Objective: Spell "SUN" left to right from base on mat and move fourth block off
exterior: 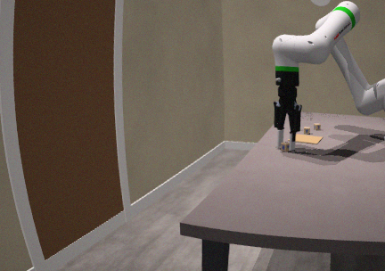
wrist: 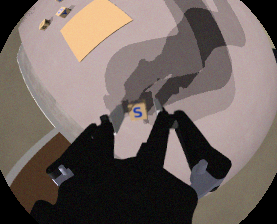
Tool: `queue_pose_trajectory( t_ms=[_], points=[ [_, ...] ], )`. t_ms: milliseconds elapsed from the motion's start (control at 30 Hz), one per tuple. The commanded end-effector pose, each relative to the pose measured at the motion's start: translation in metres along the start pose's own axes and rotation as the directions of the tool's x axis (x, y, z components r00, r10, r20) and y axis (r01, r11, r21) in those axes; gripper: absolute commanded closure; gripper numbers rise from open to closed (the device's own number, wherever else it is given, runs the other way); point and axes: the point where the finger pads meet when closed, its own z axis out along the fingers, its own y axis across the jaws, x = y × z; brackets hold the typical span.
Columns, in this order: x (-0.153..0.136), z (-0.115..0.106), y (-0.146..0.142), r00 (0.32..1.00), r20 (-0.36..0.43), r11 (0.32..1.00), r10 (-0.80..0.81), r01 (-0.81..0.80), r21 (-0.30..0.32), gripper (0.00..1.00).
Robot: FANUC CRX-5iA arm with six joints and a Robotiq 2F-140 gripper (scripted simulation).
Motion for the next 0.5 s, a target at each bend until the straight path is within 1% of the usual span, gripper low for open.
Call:
queue_pose_trajectory(
  t_ms=[0, 467],
  points=[
    [-0.0003, 0.0041, -0.0001, 1.0, 0.001, 1.0, 0.0, 0.0, 0.0, 0.6],
    [-0.0003, 0.0054, -0.0001, 1.0, 0.001, 1.0, 0.0, 0.0, 0.0, 0.6]
  ],
)
